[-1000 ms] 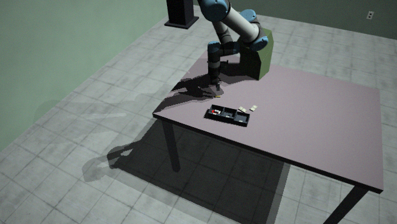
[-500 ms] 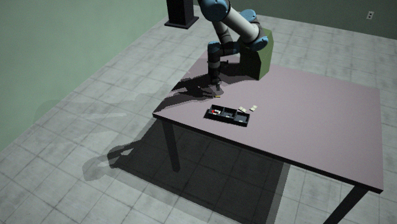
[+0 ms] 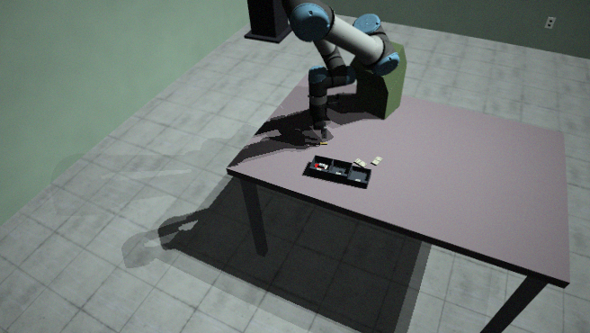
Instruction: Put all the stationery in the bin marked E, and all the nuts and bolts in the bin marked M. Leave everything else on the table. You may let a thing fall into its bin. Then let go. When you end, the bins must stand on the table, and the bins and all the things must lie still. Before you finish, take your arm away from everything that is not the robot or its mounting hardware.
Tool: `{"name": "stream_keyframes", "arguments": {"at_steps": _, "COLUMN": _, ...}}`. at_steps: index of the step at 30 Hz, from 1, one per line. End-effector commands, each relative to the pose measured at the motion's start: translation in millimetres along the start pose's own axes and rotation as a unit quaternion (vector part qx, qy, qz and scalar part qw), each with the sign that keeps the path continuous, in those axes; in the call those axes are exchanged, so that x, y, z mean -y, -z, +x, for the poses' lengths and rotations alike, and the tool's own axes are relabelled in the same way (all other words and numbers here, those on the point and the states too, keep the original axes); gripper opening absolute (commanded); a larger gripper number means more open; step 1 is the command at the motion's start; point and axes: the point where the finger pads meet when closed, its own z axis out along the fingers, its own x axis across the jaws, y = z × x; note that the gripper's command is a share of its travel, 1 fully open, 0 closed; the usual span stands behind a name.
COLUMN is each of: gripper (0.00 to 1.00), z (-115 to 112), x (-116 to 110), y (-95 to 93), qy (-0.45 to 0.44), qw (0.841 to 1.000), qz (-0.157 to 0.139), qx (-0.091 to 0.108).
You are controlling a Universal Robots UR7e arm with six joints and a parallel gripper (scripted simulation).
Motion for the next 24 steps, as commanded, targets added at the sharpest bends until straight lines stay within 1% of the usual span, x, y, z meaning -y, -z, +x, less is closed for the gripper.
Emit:
{"name": "stream_keyframes", "arguments": {"at_steps": 1, "gripper": 0.62, "z": 0, "x": 0, "y": -18.8, "qy": 0.000, "qw": 1.000, "qz": -0.001, "qx": 0.000}}
{"name": "stream_keyframes", "arguments": {"at_steps": 6, "gripper": 0.62, "z": 0, "x": -1, "y": -38.8, "qy": 0.000, "qw": 1.000, "qz": -0.001, "qx": 0.000}}
{"name": "stream_keyframes", "arguments": {"at_steps": 12, "gripper": 0.62, "z": 0, "x": -1, "y": -39.8, "qy": 0.000, "qw": 1.000, "qz": -0.001, "qx": 0.000}}
{"name": "stream_keyframes", "arguments": {"at_steps": 21, "gripper": 0.62, "z": 0, "x": -1, "y": -51.8, "qy": 0.000, "qw": 1.000, "qz": -0.001, "qx": 0.000}}
{"name": "stream_keyframes", "arguments": {"at_steps": 24, "gripper": 0.62, "z": 0, "x": -1, "y": -51.8, "qy": 0.000, "qw": 1.000, "qz": -0.001, "qx": 0.000}}
